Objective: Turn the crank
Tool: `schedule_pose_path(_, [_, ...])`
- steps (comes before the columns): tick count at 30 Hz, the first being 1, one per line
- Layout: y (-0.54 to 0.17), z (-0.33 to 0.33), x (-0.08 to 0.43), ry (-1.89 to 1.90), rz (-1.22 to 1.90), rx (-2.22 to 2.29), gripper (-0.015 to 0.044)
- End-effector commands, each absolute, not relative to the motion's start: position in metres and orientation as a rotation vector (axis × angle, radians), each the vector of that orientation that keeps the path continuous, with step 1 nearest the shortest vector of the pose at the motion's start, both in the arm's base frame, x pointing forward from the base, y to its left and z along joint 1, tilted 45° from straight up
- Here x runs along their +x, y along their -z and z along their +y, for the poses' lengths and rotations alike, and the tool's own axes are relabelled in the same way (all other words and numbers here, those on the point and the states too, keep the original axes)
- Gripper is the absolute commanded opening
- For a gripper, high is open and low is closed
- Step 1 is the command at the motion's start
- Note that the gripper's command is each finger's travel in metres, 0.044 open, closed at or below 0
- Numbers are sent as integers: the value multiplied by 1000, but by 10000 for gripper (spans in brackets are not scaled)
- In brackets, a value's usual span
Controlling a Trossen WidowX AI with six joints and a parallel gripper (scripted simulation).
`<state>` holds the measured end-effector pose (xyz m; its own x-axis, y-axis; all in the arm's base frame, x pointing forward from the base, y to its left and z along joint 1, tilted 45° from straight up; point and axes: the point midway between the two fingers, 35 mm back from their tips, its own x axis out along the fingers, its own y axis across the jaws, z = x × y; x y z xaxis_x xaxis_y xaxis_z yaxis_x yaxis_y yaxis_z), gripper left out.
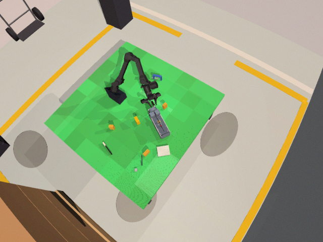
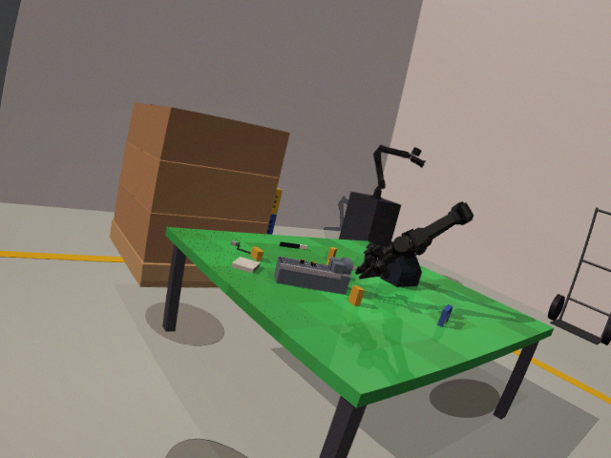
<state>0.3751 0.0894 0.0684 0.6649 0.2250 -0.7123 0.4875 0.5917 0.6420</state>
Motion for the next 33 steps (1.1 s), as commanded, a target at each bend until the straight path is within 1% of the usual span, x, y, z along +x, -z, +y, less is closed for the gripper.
schedule_pose_path(1, [-68,90,375,177,861,954,315])
schedule_pose_path(6, [-68,90,375,177,861,954,440])
schedule_pose_path(19, [-105,53,373,179,861,950,440])
schedule_pose_path(27, [-150,6,369,187,855,949,440])
schedule_pose_path(33, [-144,-5,384,134,866,927,440])
